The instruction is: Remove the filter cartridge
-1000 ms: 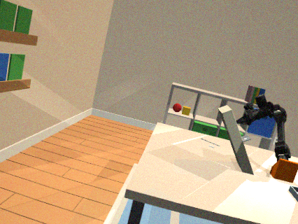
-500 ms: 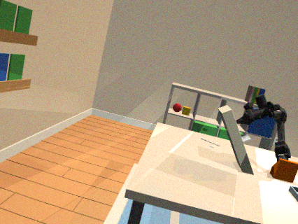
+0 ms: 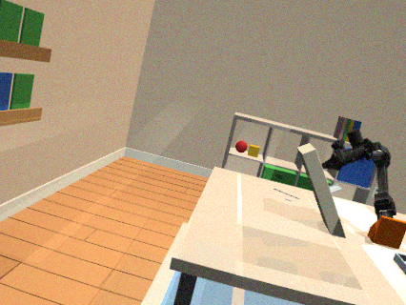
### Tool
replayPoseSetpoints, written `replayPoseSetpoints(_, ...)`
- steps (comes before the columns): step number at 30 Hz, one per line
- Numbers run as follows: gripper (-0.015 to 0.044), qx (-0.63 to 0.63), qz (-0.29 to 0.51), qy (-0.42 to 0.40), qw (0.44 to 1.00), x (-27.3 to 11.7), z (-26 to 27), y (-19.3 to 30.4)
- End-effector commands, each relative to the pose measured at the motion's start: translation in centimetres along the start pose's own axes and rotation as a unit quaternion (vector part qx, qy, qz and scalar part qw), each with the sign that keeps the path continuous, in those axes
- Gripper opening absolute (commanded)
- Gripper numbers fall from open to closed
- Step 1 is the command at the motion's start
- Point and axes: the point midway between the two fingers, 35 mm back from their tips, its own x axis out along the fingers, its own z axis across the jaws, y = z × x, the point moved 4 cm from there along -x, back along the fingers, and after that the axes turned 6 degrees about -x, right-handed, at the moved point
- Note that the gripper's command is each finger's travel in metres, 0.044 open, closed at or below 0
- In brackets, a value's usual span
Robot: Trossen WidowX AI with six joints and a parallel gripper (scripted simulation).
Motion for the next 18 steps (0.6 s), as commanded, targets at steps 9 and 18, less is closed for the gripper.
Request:
replayPoseSetpoints(9,0.0111,-0.003,0.000,-0.002,1.000,0.40,0.07,0.05)
replayPoseSetpoints(18,0.0111,-0.003,0.000,-0.002,1.000,1.05,0.07,0.05)
